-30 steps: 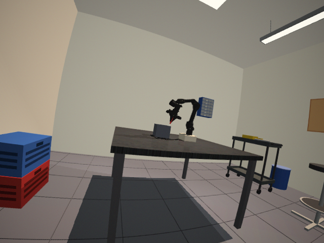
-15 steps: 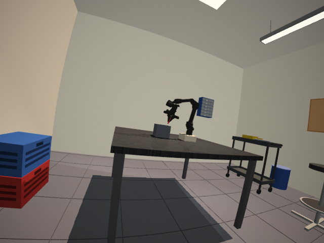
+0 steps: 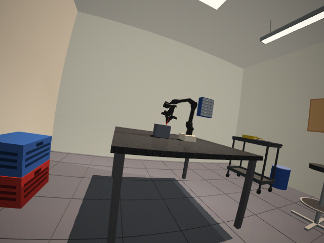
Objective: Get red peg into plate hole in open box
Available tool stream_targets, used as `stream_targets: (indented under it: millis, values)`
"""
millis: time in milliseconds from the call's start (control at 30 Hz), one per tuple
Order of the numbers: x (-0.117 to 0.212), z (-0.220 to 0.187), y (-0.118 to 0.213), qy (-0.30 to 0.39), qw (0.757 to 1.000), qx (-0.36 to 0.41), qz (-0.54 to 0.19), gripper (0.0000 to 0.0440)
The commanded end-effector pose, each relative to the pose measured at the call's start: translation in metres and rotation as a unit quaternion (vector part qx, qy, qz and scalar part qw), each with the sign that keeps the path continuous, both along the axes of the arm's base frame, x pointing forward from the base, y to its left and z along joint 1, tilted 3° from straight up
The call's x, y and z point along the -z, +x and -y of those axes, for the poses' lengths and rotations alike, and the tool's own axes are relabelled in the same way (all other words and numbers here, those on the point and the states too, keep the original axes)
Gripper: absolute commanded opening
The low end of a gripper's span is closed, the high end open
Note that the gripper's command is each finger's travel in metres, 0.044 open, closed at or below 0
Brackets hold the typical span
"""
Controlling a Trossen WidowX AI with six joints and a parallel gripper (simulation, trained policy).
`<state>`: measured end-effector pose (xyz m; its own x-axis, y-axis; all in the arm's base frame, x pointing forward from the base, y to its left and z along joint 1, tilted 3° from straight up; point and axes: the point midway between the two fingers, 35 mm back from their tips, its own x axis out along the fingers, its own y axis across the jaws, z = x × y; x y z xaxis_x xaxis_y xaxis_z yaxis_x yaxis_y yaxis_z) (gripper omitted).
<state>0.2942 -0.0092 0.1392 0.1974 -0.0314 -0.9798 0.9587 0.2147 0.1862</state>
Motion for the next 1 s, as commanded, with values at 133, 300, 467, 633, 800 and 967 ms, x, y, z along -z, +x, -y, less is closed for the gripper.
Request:
stream_targets:
  millis: [133, 300, 467, 633, 800, 967]
  values:
    - [0.012, 0.014, 0.007, 0.0, 1.0, -0.003, -0.013, 0.0]
    - [0.024, 0.021, 0.011, 0.0, 1.0, -0.005, -0.021, 0.0]
    - [0.037, 0.026, 0.016, 0.004, 1.0, -0.007, -0.026, 0.0]
    - [0.049, 0.029, 0.021, 0.009, 0.999, -0.01, -0.03, 0.0]
    - [0.058, 0.032, 0.027, 0.012, 0.999, -0.016, -0.028, 0.0]
    - [0.07, 0.034, 0.031, 0.014, 0.999, -0.024, -0.031, 0.0]
